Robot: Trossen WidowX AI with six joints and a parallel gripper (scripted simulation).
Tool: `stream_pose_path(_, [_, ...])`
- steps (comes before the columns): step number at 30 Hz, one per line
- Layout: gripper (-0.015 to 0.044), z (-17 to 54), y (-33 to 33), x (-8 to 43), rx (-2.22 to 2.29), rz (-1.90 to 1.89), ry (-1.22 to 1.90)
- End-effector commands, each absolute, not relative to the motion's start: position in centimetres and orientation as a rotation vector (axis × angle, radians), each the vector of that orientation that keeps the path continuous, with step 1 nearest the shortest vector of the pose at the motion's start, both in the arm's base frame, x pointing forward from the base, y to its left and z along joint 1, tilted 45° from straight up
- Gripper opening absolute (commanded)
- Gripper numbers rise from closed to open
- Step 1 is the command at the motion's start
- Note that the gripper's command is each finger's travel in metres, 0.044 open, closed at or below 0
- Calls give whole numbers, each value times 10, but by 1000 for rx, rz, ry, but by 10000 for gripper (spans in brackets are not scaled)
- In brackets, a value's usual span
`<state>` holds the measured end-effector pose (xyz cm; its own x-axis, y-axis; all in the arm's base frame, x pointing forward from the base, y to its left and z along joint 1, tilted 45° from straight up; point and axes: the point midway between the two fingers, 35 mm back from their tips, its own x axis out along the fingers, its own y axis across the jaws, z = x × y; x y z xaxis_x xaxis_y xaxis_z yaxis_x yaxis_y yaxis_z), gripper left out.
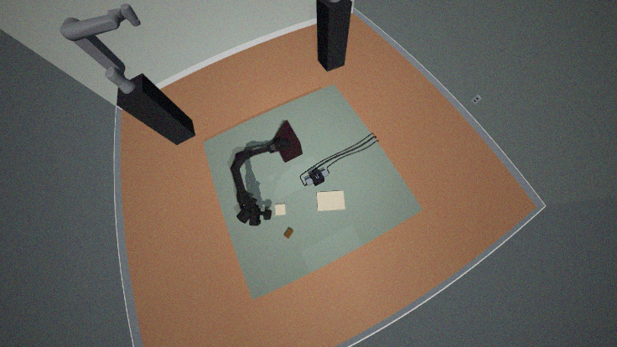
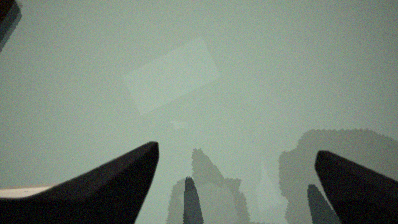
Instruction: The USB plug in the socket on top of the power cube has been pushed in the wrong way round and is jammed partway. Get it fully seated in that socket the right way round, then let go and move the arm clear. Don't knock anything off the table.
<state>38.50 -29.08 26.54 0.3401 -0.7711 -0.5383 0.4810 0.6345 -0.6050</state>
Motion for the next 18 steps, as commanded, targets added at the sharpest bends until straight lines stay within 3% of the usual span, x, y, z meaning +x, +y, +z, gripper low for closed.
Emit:
stream_pose_path(1, [426,264,-289,386,-373,-833,907])
stream_pose_path(11, [440,168,-171,429,-635,-418,1208])
stream_pose_path(18, [440,98,-67,424,-918,-61,1413])
